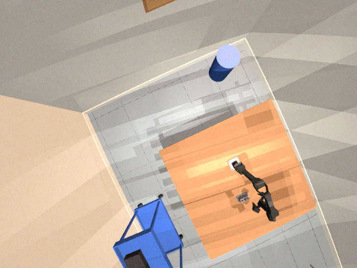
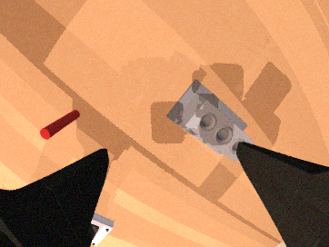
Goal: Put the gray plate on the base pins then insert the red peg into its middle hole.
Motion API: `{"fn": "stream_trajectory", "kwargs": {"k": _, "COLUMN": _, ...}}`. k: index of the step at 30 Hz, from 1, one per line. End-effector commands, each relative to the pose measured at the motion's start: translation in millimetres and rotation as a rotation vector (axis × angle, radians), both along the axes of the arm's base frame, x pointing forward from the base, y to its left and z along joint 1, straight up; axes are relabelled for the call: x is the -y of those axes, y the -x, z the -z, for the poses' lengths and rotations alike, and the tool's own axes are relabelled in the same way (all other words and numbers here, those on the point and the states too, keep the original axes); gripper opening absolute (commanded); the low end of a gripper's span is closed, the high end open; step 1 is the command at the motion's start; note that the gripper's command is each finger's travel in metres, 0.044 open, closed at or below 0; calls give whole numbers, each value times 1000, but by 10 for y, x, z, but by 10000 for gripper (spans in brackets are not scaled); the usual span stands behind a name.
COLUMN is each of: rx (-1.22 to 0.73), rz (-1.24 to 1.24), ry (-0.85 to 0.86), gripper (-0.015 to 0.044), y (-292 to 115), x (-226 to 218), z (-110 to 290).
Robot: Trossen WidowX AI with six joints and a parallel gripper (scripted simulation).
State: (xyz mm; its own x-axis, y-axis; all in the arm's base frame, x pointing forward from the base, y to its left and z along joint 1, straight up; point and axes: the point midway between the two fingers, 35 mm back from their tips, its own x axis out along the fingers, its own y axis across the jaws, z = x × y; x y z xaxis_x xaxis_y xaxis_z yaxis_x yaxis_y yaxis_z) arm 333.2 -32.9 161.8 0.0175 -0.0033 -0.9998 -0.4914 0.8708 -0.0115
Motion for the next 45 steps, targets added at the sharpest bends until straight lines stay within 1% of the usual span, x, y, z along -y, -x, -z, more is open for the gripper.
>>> {"fn": "stream_trajectory", "kwargs": {"k": 1, "rx": 10, "rz": 672, "ry": -20, "gripper": 440, "y": 261, "x": -558, "z": -9}}
{"fn": "stream_trajectory", "kwargs": {"k": 16, "rx": 5, "rz": 1263, "ry": -35, "gripper": 440, "y": 546, "x": -953, "z": 32}}
{"fn": "stream_trajectory", "kwargs": {"k": 28, "rx": 0, "rz": 1752, "ry": -43, "gripper": 440, "y": 764, "x": -1181, "z": 64}}
{"fn": "stream_trajectory", "kwargs": {"k": 45, "rx": 0, "rz": 1778, "ry": -43, "gripper": 440, "y": 776, "x": -1193, "z": 66}}
